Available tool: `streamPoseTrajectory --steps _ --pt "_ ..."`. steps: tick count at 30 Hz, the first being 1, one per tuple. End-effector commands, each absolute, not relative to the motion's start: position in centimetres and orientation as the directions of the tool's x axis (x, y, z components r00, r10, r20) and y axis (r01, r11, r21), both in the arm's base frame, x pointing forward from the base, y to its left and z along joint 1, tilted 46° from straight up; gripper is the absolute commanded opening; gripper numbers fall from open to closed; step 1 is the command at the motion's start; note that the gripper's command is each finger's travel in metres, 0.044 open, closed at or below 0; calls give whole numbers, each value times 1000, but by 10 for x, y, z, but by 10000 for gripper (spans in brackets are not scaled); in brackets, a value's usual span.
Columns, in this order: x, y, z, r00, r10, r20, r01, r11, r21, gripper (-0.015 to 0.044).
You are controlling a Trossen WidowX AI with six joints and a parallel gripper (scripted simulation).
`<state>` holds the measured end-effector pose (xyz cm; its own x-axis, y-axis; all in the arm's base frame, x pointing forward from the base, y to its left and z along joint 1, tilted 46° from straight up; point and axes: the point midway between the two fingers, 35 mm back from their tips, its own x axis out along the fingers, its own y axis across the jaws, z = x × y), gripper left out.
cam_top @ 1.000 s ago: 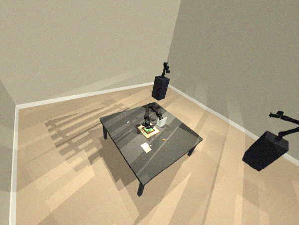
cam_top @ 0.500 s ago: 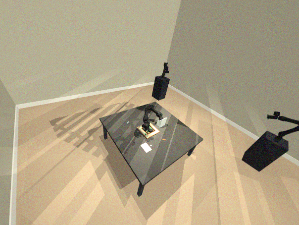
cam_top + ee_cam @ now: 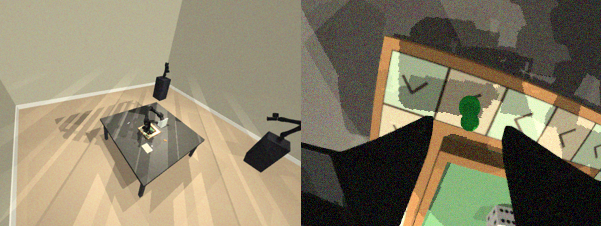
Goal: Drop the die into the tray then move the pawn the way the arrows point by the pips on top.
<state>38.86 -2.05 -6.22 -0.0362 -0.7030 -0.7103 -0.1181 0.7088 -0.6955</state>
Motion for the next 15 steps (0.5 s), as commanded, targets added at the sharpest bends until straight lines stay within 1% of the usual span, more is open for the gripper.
streamPoseTrajectory --steps 1,15 --pt "387 -26 -67 -40 -707 -706 -125 704 -699 200" --pt "385 -42 -82 -40 -709 -705 -125 703 -700 200"
